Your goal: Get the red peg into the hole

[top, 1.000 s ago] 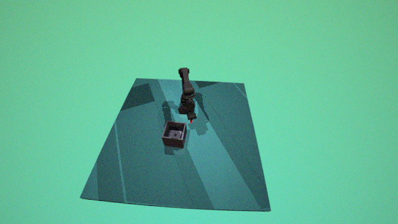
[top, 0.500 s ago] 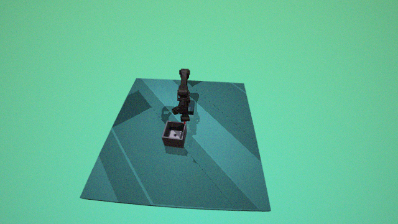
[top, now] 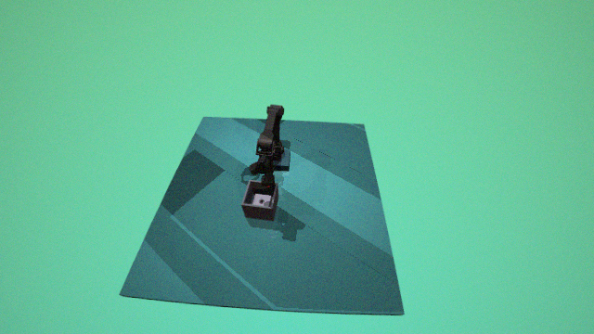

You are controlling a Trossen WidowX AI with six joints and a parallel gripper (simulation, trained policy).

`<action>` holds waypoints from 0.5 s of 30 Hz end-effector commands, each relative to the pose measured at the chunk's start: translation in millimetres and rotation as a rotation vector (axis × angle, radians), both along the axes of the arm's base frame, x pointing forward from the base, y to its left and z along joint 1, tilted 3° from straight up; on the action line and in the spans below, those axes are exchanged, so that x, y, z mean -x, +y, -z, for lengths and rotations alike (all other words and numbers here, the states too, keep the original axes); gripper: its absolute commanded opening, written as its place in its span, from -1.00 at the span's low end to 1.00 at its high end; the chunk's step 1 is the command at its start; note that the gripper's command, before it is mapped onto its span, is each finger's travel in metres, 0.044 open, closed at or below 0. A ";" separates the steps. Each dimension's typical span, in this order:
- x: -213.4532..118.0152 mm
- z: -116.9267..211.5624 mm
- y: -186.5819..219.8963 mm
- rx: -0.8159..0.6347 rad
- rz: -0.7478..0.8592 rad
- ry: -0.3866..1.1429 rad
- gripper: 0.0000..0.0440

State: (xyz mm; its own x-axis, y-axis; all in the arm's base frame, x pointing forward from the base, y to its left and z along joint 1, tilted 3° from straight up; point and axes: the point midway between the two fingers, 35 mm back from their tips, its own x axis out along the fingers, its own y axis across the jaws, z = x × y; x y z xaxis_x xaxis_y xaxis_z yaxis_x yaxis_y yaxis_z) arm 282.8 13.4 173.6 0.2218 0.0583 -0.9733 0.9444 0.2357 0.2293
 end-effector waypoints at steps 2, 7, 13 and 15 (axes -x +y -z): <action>-5.2 3.9 -6.5 -0.002 -0.001 0.014 -1.00; -12.1 12.6 -15.6 -0.001 0.002 0.030 -1.00; -20.0 25.8 -24.3 -0.003 0.000 0.051 -1.00; -22.7 30.3 -26.4 -0.004 -0.003 0.056 -1.00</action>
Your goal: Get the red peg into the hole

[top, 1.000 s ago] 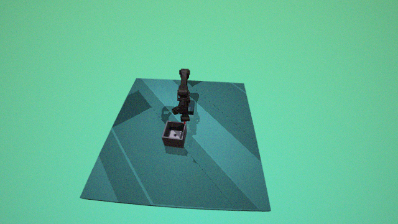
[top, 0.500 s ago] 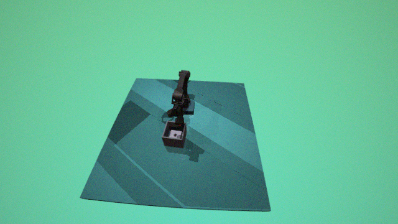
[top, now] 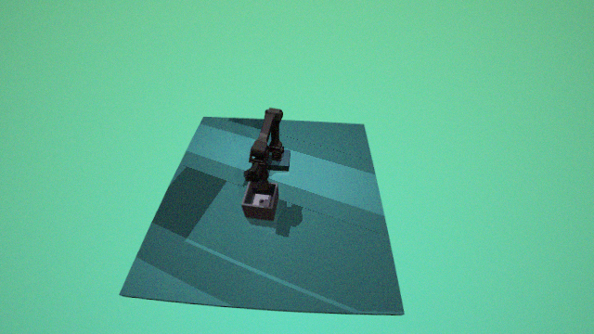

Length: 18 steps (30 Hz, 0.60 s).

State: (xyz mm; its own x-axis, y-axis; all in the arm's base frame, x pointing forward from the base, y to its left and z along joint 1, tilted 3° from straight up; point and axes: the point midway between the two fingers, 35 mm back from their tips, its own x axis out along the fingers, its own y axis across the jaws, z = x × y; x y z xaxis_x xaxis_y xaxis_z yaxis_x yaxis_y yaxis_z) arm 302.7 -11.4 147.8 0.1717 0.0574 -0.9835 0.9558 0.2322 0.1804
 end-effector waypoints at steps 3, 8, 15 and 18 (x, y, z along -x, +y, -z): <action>-6.8 12.0 -3.7 -0.008 -0.010 0.010 -1.00; -13.6 24.6 -5.4 -0.019 -0.018 0.018 -1.00; -23.3 39.3 -6.2 -0.029 -0.040 0.018 -1.00; -26.8 47.0 -6.1 -0.032 -0.055 0.022 -1.00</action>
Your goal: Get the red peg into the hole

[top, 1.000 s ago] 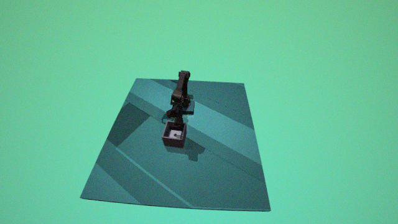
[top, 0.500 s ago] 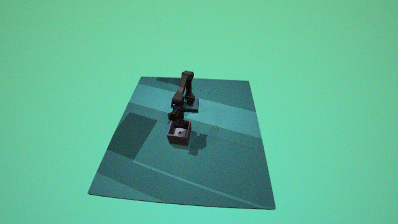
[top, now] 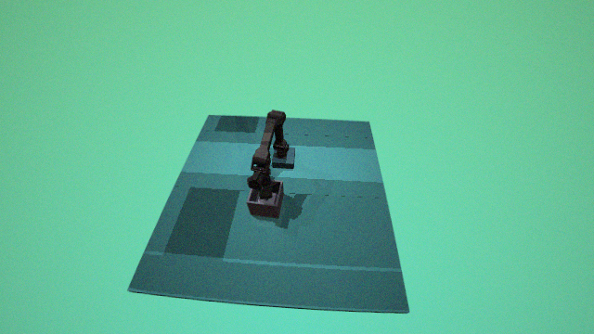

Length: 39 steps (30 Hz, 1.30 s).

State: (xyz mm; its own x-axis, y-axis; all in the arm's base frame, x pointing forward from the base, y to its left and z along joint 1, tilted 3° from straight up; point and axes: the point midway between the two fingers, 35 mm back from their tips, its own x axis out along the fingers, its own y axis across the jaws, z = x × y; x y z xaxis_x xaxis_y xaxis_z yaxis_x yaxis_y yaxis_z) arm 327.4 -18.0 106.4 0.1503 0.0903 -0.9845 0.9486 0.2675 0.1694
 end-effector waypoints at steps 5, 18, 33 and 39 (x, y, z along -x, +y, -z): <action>-7.7 18.4 0.8 -0.008 -0.037 0.008 -1.00; -11.0 39.0 0.6 0.004 -0.081 0.051 -0.50; -22.6 8.8 -5.3 -0.117 -0.056 0.034 -0.20; -30.4 -10.9 -6.3 -0.182 -0.053 -0.003 -0.13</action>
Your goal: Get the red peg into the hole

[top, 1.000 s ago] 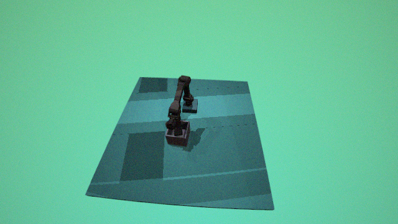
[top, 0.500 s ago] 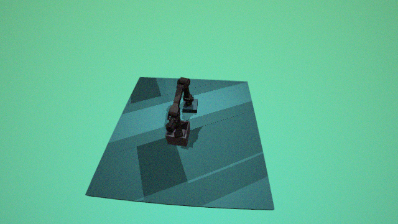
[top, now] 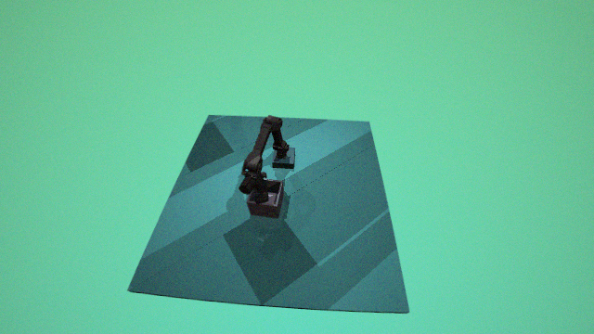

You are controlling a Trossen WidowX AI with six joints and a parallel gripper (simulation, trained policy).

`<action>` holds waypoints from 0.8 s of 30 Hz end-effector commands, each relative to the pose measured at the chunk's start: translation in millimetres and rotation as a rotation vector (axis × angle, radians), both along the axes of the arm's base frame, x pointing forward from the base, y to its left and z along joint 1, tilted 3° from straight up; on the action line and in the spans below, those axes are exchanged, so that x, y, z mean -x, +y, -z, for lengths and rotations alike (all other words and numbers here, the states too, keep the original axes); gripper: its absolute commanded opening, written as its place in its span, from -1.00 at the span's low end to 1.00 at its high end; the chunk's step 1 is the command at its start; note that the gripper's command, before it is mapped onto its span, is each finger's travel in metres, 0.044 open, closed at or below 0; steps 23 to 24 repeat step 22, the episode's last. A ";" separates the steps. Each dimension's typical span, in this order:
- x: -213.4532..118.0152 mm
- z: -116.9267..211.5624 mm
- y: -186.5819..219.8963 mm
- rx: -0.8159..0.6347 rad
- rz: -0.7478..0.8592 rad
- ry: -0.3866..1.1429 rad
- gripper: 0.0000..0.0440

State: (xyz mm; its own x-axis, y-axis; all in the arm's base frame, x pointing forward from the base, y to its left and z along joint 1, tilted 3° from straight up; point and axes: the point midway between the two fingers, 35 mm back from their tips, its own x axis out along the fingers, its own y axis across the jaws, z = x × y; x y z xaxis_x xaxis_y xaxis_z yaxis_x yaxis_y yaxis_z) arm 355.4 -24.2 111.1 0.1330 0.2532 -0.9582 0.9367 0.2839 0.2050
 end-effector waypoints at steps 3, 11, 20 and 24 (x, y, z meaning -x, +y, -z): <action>-6.0 -15.2 -0.7 -0.052 -0.002 -0.031 -0.08; -14.3 -33.4 -3.7 -0.119 -0.004 -0.072 0.07; -24.4 -48.2 -11.7 -0.155 -0.022 -0.119 0.06; -26.8 -49.7 -13.9 -0.158 -0.030 -0.131 0.05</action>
